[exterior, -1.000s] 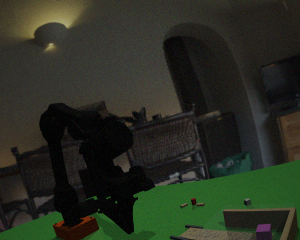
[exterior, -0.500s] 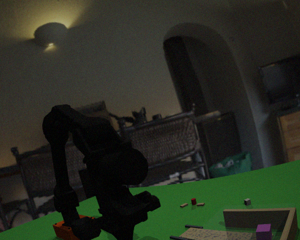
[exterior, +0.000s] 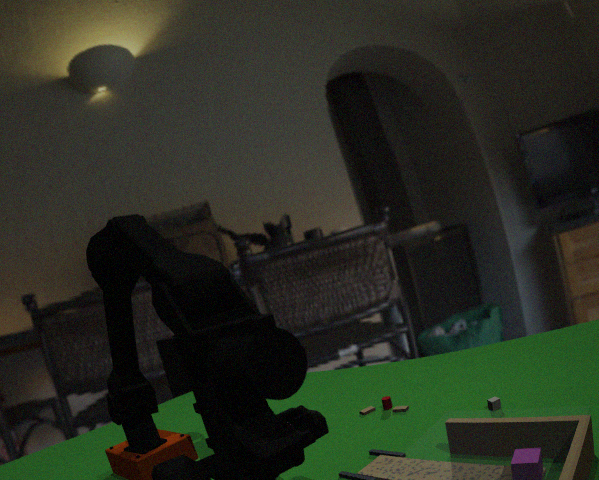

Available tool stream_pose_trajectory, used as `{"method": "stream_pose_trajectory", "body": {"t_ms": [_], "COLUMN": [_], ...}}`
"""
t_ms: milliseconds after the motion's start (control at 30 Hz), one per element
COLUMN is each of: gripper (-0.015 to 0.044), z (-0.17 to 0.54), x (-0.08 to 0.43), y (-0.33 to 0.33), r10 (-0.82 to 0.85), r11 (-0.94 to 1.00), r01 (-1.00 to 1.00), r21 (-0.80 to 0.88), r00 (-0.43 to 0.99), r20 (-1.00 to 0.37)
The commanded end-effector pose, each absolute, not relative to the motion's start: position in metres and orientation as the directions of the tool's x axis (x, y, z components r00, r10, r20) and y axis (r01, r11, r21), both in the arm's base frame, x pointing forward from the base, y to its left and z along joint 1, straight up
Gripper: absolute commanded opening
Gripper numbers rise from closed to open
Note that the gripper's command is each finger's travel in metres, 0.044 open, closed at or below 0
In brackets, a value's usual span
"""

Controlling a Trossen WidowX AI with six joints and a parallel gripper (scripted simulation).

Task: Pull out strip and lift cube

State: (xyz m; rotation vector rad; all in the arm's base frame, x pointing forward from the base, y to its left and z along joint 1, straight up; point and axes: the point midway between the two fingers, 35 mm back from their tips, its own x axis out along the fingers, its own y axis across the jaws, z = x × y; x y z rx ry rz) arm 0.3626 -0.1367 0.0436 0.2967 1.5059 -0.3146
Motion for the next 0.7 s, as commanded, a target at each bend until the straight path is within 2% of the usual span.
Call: {"method": "stream_pose_trajectory", "body": {"t_ms": [0,667], "gripper": [0.0,0.0], "z": [0.035,0.002], "x": [0.362,0.363], "y": [-0.136,-0.134], "r10": [-0.018,-0.017], "r11": [0.922,0.922], "r01": [0.386,0.386], "r21": [-0.003,-0.002], "r00": [0.035,0.035], "r20": [-0.999,-0.999]}}
